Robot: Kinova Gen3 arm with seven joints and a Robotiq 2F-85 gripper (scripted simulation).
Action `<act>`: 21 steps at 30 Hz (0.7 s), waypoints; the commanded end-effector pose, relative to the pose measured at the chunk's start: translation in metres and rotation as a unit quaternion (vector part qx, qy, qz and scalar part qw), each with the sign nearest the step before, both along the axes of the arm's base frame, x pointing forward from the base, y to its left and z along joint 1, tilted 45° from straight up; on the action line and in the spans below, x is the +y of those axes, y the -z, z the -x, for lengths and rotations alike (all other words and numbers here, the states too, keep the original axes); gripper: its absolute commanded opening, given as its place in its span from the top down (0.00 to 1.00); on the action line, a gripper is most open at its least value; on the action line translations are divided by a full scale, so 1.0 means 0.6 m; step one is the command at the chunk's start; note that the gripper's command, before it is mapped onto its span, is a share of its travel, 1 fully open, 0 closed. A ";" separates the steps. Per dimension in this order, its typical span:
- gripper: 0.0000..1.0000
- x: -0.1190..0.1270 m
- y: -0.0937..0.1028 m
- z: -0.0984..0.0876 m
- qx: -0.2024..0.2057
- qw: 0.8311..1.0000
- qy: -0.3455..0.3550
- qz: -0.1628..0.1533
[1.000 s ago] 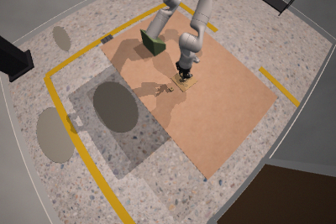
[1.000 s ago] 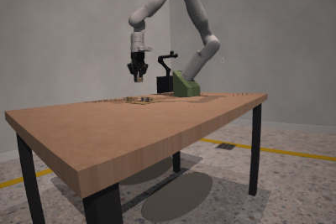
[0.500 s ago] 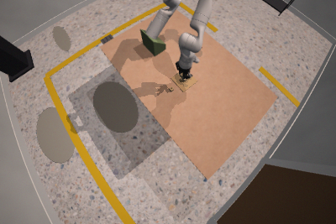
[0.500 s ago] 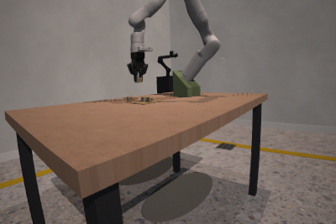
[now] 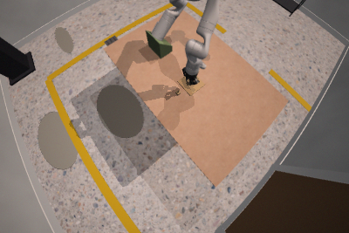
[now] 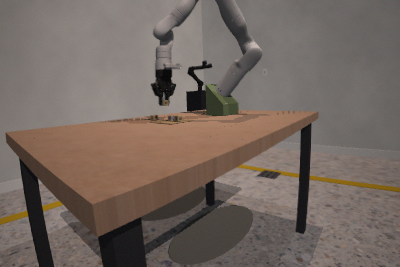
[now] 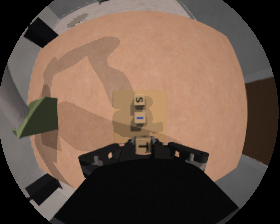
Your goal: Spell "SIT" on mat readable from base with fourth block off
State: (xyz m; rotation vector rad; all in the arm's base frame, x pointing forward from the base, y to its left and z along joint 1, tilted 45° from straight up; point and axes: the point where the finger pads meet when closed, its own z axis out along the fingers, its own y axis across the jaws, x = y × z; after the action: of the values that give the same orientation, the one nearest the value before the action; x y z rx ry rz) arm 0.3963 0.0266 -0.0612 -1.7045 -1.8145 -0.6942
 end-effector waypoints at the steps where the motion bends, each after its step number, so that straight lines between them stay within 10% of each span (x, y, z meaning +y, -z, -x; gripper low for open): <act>1: 0.79 0.021 0.020 0.010 0.007 1.000 -0.003 -0.004; 21: 0.79 0.072 0.073 0.014 0.007 1.000 -0.003 -0.004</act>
State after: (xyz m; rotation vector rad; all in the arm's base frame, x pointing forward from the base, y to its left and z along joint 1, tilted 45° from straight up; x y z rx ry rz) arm 0.3882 0.0697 -0.1041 -1.6935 -1.8063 -0.6859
